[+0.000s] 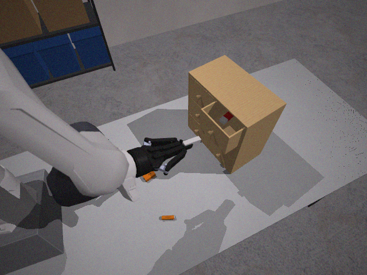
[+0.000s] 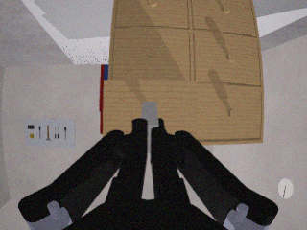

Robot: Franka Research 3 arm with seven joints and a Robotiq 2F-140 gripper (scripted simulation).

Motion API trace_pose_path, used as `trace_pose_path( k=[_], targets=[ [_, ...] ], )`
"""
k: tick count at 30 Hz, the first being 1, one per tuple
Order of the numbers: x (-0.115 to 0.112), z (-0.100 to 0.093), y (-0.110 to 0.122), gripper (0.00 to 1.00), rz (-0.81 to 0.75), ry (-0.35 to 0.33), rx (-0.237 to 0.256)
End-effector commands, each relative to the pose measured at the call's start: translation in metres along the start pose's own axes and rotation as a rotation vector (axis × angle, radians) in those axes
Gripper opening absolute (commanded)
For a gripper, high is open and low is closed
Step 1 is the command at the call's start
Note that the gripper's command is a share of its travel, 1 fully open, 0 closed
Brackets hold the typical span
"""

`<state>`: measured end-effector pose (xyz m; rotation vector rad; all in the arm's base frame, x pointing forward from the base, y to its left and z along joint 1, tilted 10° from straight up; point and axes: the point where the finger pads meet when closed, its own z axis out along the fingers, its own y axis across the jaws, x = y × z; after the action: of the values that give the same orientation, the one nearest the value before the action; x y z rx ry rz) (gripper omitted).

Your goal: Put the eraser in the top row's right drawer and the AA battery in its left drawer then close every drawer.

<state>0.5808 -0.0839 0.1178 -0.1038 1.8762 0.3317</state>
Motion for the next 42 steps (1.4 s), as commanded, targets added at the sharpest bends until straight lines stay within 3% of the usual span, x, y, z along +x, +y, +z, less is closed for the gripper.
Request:
trace_pose_path(
  k=[1,24,42],
  targets=[
    [0.001,0.000,-0.001,0.00,-0.004,0.003,0.002],
    [0.000,0.002,-0.001,0.00,-0.004,0.003,0.002],
    [-0.005,0.015,-0.001,0.00,-0.004,0.003,0.002]
  ],
)
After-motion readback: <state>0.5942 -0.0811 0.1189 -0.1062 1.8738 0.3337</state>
